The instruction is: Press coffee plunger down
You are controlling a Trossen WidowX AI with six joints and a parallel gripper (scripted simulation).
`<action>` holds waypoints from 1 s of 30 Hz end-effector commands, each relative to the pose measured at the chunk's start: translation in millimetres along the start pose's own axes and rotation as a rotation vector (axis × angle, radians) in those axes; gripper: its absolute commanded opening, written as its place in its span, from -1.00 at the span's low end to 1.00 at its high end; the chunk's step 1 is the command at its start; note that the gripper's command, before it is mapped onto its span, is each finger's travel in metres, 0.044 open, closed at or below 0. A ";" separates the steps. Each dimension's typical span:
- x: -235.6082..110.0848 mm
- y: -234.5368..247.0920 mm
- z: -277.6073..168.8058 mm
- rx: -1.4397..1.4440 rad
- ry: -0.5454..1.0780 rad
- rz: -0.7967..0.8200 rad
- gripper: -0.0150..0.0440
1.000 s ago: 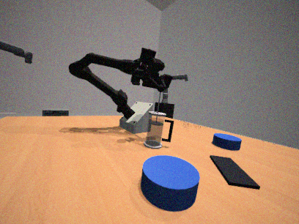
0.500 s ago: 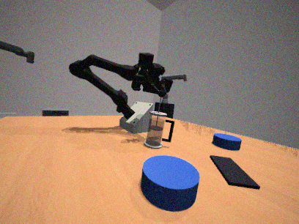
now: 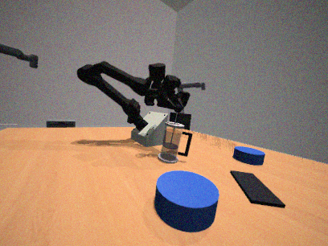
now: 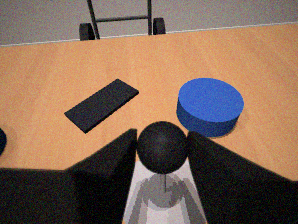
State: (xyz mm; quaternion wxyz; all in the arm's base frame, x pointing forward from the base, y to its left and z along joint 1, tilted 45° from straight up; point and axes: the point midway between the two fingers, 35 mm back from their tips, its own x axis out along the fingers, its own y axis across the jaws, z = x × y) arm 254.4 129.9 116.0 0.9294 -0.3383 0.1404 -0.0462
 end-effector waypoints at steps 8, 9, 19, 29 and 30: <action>15.5 -2.6 -23.4 -0.065 0.042 -0.017 -0.10; 16.1 -2.5 -22.9 -0.064 0.042 -0.017 -0.10; 18.8 -1.1 -20.4 -0.064 0.042 -0.018 -0.10; 19.7 0.2 -19.4 -0.064 0.041 -0.018 -0.10; 19.7 0.3 -19.4 -0.064 0.041 -0.018 -0.10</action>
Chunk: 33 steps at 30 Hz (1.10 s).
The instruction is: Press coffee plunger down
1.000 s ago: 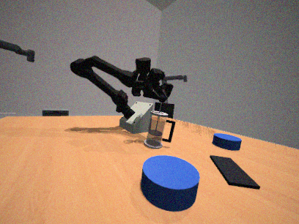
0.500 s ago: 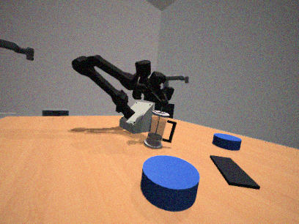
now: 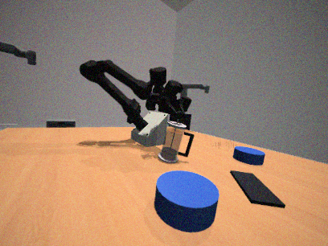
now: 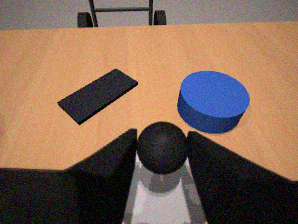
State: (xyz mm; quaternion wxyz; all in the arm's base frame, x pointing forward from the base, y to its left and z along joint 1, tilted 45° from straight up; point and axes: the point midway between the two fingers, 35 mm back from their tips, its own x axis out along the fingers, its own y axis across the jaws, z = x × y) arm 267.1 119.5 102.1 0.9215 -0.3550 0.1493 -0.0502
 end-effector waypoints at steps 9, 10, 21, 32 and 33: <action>3.1 0.9 -6.1 -0.027 0.022 -0.011 -0.10; 3.1 1.0 -6.1 -0.027 0.022 -0.011 -0.10; 3.1 2.1 -5.0 -0.027 0.022 -0.011 -0.10; 2.3 2.3 -2.9 -0.015 0.012 -0.005 -0.10; 2.3 2.3 -2.9 -0.015 0.012 -0.005 -0.10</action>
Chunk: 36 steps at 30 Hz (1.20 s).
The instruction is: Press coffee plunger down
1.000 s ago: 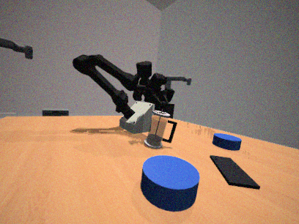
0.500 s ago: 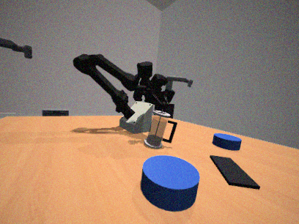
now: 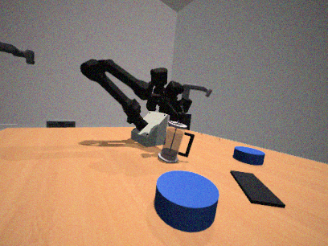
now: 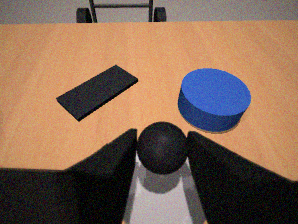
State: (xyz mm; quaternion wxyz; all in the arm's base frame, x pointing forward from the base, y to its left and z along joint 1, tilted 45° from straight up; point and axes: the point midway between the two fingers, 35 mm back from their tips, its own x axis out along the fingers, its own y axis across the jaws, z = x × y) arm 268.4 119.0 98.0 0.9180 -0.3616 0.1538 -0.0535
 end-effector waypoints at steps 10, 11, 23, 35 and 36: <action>0.0 0.0 -0.1 -0.001 0.001 0.000 0.61; 0.0 0.0 -0.1 -0.001 0.001 0.000 0.70; -4.8 4.0 17.1 0.034 -0.026 0.025 1.00; -63.5 -9.1 54.7 -0.019 0.014 0.005 1.00; -63.5 -9.1 54.8 -0.019 0.014 0.004 1.00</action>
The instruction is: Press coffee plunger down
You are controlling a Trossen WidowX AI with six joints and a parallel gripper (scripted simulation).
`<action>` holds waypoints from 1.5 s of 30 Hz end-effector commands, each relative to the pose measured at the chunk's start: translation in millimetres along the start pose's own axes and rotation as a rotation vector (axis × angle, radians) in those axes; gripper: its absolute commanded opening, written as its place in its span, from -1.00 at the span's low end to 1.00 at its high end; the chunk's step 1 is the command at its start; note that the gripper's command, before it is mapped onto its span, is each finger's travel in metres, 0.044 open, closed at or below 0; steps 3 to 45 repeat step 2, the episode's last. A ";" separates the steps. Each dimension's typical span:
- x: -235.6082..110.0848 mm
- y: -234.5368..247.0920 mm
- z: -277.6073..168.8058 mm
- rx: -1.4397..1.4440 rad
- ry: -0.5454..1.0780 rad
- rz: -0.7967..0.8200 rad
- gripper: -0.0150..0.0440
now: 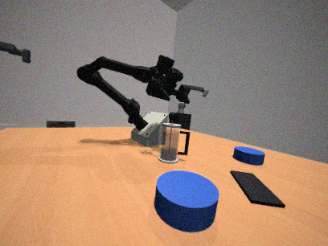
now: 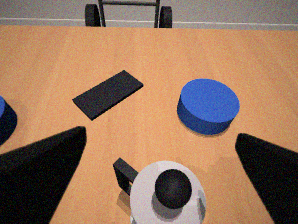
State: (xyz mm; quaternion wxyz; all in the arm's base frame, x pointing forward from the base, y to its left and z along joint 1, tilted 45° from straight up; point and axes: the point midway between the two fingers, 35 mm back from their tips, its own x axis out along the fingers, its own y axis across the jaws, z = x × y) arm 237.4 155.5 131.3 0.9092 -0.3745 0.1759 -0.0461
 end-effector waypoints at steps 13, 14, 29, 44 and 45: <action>-19.4 -14.1 17.2 0.016 -0.023 -0.020 1.00; -19.4 -14.1 17.2 0.016 -0.023 -0.020 1.00; -19.4 -14.1 17.2 0.016 -0.023 -0.020 1.00; -19.4 -14.1 17.2 0.016 -0.023 -0.020 1.00; -19.4 -14.1 17.2 0.016 -0.023 -0.020 1.00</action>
